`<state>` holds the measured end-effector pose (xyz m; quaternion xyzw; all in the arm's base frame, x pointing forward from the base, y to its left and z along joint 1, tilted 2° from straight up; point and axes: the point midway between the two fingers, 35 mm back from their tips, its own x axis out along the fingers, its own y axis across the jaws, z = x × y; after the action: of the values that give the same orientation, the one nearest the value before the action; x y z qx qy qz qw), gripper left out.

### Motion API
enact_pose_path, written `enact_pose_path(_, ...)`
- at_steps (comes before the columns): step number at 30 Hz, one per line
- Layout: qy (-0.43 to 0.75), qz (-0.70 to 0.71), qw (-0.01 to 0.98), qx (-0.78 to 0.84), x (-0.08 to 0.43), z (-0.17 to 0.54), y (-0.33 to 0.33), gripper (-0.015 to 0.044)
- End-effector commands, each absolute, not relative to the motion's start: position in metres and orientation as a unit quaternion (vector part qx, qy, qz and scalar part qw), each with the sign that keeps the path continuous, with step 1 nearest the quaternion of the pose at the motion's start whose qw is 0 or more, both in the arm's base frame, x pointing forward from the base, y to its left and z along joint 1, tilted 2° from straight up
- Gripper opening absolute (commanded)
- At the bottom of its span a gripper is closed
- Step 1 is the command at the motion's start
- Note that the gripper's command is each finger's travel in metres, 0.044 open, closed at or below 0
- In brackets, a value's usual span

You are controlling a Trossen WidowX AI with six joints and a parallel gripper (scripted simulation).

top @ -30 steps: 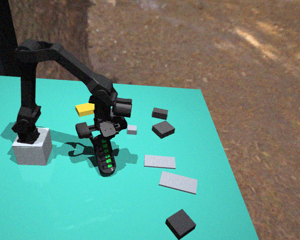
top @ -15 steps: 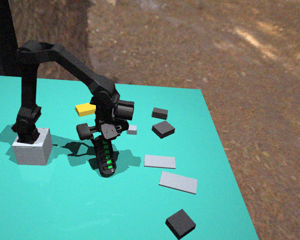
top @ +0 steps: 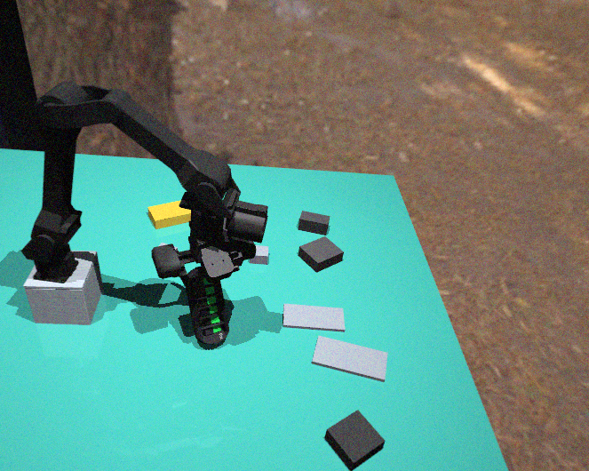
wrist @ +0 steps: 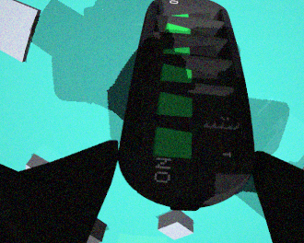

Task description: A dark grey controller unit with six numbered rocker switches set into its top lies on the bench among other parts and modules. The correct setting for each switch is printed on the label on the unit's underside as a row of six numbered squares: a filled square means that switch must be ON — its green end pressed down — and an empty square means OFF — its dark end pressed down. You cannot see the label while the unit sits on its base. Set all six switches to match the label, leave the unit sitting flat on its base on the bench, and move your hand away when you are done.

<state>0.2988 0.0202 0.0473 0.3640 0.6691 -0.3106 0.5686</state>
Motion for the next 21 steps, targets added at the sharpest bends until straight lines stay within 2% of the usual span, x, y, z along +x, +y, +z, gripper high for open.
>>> enact_pose_path(1,0.67,-0.311,0.567,0.364,0.303,0.046,0.015,0.0338)
enact_pose_path(21,0.682,-0.303,0.553,0.37,0.313,0.049,0.0,0.0338)
